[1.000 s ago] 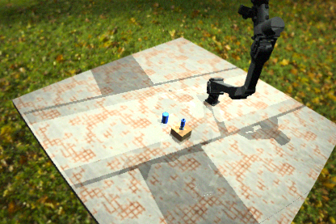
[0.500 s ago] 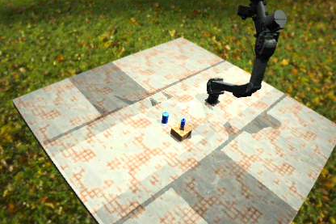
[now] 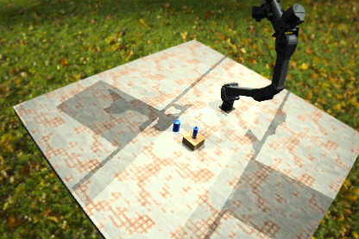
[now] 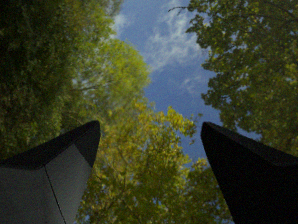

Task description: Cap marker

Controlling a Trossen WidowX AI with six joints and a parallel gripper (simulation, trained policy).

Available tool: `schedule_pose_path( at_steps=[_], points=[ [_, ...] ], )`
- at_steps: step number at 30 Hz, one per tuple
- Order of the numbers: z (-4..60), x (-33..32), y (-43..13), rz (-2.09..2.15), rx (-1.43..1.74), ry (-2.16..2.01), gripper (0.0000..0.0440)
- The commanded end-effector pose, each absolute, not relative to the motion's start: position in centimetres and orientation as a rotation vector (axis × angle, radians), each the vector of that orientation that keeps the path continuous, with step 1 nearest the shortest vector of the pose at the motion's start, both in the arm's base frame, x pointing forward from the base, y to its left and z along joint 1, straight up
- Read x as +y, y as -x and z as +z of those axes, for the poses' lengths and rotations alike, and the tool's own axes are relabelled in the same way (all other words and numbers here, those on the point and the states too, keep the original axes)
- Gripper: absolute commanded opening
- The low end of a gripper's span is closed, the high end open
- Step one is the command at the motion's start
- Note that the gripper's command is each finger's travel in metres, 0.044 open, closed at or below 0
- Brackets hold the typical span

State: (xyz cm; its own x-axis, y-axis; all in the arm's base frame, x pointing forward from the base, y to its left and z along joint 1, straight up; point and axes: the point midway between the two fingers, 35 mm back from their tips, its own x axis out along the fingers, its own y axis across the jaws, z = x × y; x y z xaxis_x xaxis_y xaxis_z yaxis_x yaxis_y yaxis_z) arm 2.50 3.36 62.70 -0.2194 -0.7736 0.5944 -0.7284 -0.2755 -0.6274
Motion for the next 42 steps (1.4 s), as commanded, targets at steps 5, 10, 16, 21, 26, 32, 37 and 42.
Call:
schedule_pose_path(
  at_steps=[5, 10, 16, 21, 26, 32, 37, 42],
  points=[
    [61.6, 0.9, -1.8, -1.415, 1.799, 1.928, 0.0303],
    [60.9, -0.4, -1.6, -1.35, 1.757, 1.924, 0.0302],
    [60.1, -1.9, -1.4, -1.272, 1.708, 1.918, 0.0301],
    [59.4, -3.2, -1.3, -1.207, 1.668, 1.912, 0.0301],
    [58.7, -4.4, -1.3, -1.142, 1.628, 1.905, 0.0301],
    [57.7, -5.9, -1.5, -1.063, 1.581, 1.895, 0.03],
    [56.9, -7.1, -1.7, -0.998, 1.543, 1.886, 0.03],
    [56.0, -8.3, -2.0, -0.932, 1.506, 1.876, 0.03]
  ],
)
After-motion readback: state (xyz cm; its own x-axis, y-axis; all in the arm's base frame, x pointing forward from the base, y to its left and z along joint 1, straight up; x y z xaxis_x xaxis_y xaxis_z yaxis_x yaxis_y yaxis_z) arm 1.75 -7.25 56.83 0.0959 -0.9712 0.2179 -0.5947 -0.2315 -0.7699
